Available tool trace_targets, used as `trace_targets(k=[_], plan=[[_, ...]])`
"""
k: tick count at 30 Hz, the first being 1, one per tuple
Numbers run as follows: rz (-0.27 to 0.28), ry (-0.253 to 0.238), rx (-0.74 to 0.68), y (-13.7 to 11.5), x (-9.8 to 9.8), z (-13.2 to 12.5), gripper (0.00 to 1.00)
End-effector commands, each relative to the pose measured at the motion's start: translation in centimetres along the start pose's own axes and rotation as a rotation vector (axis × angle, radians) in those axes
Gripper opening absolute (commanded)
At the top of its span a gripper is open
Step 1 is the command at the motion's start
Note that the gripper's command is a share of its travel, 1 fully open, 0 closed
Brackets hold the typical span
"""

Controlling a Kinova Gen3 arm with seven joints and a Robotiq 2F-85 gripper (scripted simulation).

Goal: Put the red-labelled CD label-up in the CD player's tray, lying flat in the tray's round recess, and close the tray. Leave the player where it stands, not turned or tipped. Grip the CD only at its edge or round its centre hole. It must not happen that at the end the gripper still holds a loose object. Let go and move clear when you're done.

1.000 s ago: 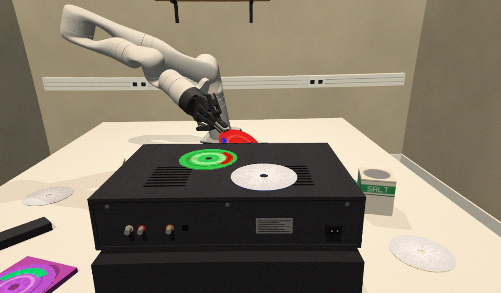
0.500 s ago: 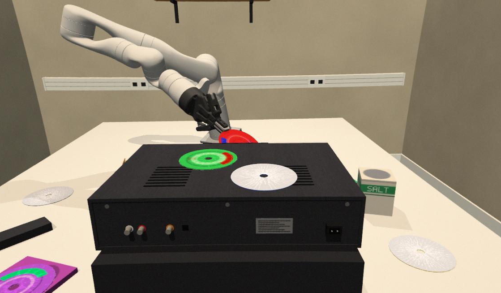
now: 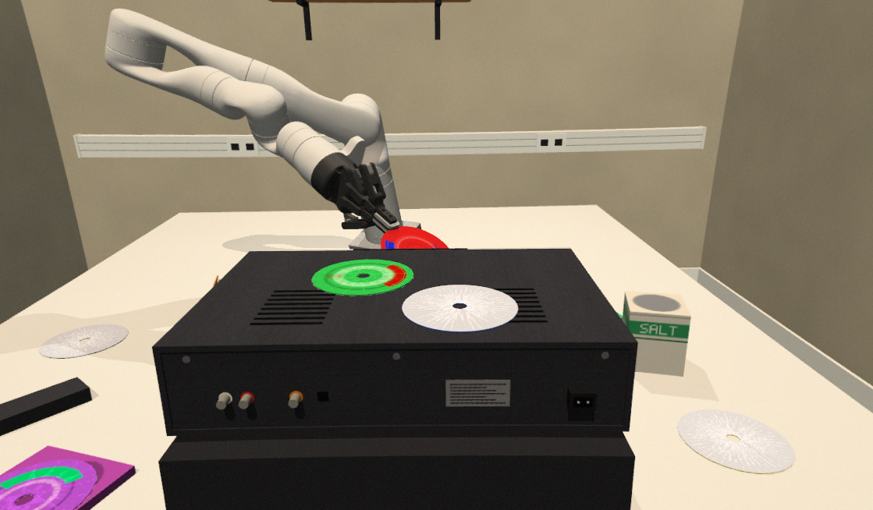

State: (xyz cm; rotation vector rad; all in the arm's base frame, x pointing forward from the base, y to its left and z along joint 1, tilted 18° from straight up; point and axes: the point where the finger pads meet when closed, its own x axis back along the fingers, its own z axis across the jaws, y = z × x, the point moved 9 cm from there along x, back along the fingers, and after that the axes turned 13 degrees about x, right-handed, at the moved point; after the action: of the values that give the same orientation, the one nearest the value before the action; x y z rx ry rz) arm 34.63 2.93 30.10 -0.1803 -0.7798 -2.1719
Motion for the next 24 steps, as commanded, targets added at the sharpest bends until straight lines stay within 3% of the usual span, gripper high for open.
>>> trace_targets(k=[1,24], plan=[[-0.004,0.001,0.007,0.3,-0.21,-0.21,0.11],[-0.004,0.0,0.006,0.43,-0.36,-0.61,0.11]])
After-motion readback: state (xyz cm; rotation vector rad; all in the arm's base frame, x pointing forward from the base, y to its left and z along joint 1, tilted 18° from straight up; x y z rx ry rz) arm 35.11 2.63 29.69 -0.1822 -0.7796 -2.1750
